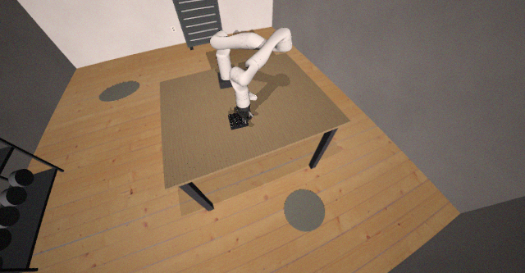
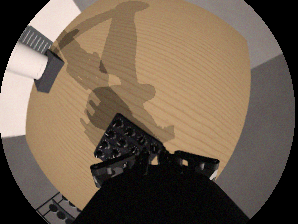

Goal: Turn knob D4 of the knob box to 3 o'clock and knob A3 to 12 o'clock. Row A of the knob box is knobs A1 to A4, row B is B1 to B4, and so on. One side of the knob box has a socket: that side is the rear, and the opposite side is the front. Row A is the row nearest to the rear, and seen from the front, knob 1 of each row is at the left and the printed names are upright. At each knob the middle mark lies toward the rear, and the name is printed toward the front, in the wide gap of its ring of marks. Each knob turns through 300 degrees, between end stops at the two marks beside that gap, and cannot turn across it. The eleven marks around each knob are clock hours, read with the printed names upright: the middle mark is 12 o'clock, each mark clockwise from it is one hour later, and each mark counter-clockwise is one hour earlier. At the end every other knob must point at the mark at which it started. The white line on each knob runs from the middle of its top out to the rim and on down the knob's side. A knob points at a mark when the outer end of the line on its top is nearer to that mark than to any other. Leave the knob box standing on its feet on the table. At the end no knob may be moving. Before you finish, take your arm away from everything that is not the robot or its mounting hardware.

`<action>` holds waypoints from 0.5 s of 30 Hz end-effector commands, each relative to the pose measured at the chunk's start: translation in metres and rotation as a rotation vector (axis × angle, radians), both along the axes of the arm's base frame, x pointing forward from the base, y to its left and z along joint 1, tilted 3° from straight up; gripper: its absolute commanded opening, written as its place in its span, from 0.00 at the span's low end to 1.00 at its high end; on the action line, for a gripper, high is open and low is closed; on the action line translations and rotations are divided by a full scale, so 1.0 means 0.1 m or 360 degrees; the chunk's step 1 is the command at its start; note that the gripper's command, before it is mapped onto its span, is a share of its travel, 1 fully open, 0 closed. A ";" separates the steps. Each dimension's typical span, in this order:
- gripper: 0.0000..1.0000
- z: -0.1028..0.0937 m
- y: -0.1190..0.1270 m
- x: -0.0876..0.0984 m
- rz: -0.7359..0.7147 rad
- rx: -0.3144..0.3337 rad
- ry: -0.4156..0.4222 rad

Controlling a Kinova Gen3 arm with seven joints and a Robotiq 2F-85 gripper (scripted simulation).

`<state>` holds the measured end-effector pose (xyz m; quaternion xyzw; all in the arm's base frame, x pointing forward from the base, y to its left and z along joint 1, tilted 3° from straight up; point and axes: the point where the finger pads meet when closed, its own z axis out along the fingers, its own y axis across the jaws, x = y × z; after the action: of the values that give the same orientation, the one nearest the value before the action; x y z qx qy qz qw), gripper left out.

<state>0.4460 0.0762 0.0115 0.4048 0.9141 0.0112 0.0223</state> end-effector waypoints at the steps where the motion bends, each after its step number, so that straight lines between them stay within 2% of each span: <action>1: 0.08 0.00 0.02 0.01 -0.0054 0.0011 -0.0005; 15: 0.08 0.00 0.02 0.01 -0.0428 0.0031 -0.0003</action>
<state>0.4460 0.0762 0.0115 0.5053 0.8626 0.0137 0.0209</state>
